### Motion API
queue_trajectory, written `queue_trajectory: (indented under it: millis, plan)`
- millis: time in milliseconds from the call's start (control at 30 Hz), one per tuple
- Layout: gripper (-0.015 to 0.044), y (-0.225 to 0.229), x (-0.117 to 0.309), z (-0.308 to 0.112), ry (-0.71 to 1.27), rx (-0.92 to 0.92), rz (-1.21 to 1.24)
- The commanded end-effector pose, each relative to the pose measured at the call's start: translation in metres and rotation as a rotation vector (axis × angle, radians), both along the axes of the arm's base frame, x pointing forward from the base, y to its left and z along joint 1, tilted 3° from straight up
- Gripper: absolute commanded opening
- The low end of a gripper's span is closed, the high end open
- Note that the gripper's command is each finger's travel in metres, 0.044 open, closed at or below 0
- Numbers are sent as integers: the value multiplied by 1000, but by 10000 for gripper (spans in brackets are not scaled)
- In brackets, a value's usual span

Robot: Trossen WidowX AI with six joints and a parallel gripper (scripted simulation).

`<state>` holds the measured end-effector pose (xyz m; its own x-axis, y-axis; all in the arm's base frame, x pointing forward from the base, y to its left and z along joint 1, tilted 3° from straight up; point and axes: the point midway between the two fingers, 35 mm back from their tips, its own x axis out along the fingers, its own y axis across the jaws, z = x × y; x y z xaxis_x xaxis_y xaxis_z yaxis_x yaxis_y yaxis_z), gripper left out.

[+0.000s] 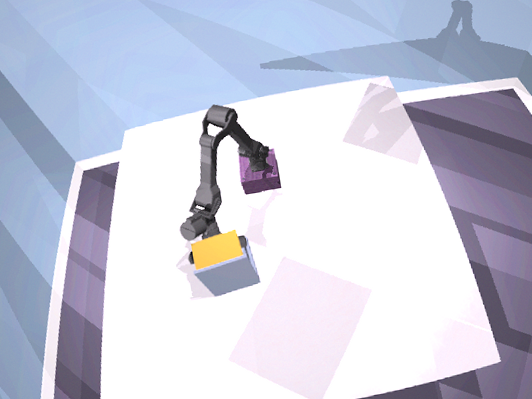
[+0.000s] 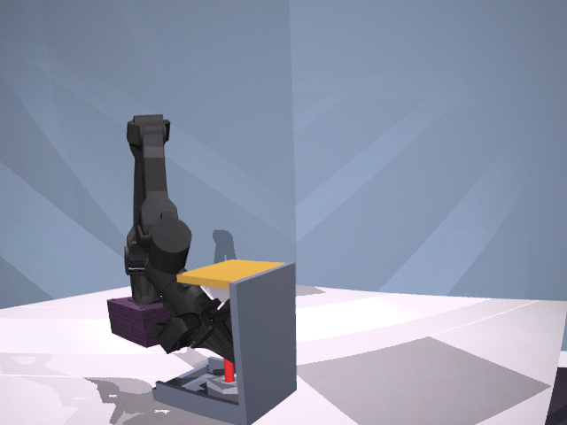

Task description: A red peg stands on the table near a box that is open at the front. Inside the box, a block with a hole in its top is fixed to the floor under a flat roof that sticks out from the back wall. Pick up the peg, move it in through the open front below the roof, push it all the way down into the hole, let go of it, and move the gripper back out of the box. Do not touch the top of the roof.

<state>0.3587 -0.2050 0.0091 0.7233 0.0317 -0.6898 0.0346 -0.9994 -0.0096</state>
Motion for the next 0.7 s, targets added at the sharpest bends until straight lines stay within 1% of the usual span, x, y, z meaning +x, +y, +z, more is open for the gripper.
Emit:
queue_trajectory:
  millis: [0, 667]
  plan:
    - [0, 2, -4, -10, 27, 14, -6]
    - [0, 2, -4, -13, 27, 14, -6]
